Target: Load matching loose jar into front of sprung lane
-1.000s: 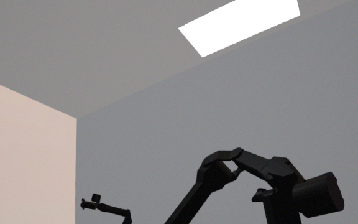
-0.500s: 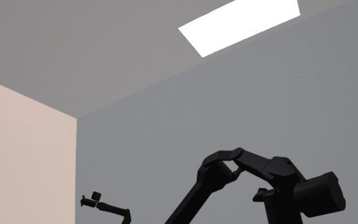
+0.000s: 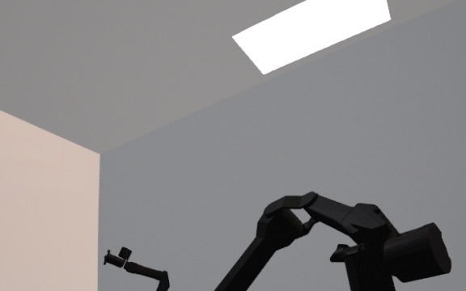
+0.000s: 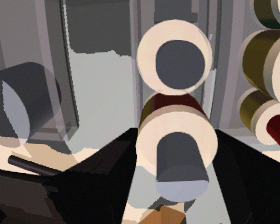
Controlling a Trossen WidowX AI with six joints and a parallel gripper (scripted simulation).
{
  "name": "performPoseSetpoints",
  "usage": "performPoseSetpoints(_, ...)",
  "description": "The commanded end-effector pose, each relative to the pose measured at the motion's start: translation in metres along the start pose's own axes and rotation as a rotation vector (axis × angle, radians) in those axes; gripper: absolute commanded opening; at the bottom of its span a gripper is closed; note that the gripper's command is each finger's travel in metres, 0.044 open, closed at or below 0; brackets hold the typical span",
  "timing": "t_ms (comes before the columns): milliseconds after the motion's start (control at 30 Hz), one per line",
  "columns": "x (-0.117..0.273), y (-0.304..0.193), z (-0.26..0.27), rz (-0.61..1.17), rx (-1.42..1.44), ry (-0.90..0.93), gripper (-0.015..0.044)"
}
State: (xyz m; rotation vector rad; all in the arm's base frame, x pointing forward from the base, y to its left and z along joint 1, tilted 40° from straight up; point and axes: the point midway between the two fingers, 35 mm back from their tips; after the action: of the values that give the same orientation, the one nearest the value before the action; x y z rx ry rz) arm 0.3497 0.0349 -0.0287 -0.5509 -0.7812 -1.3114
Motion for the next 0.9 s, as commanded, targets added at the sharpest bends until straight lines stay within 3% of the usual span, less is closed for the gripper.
performPoseSetpoints(0,0.0008,0.0069,0.0007,-0.022,0.01,0.002,0.0)
performPoseSetpoints(867,-0.0071,0.0071,0.0007,-0.022,0.01,0.002,0.0)
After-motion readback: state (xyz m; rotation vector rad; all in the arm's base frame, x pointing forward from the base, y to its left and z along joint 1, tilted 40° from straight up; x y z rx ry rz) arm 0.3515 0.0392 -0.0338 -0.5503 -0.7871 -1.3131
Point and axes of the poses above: the point midway between the two fingers, 35 mm back from their tips, its own x axis back along the fingers, its own z axis across the jaws, y = z × x, and after that the axes turned 6 degrees about x, right-handed
